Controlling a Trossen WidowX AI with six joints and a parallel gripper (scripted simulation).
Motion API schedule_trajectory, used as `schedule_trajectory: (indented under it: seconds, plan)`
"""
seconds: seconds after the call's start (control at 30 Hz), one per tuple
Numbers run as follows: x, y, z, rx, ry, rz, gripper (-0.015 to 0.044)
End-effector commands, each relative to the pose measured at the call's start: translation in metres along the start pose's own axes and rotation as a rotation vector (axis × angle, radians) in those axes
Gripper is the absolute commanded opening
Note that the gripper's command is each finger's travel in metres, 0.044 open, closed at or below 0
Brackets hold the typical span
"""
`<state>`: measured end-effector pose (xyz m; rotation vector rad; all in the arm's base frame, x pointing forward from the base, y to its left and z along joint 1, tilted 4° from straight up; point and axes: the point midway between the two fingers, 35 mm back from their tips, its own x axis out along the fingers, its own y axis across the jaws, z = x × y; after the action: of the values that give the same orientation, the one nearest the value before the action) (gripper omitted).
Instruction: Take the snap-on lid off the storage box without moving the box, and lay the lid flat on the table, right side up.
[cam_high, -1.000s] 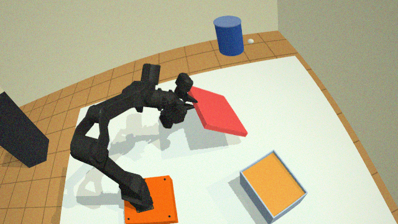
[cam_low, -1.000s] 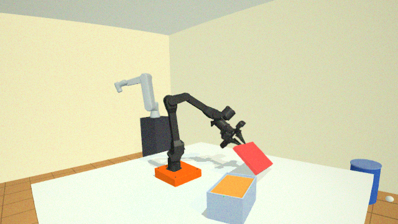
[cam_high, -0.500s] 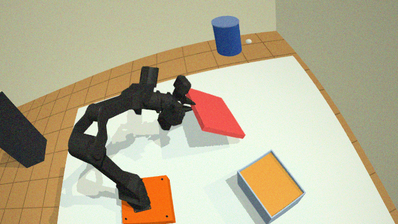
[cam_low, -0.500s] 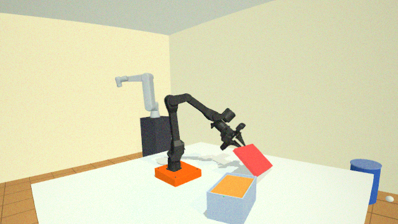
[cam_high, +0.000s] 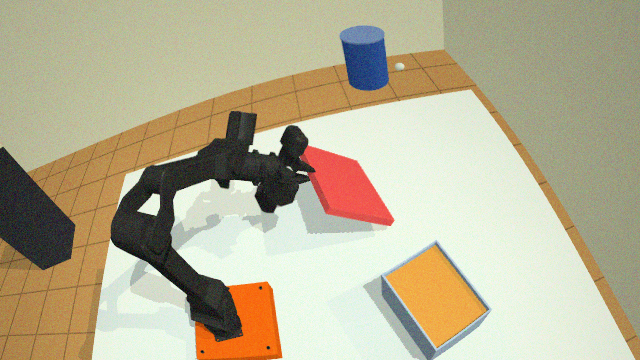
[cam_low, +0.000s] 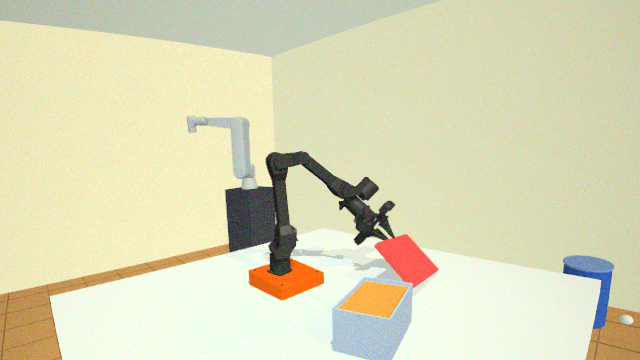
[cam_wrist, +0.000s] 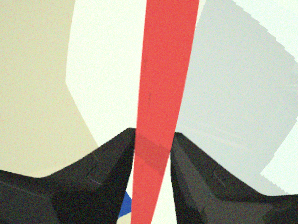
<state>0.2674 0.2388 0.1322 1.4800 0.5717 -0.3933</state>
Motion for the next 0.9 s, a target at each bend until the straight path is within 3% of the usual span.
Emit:
schedule_trajectory:
  seconds: [0.0, 0.87]
  plan:
    - [0.002, -0.002, 0.0, -0.002, 0.0, 0.003, 0.0]
    - [0.016, -0.018, 0.0, -0.002, 0.0, 0.003, 0.0]
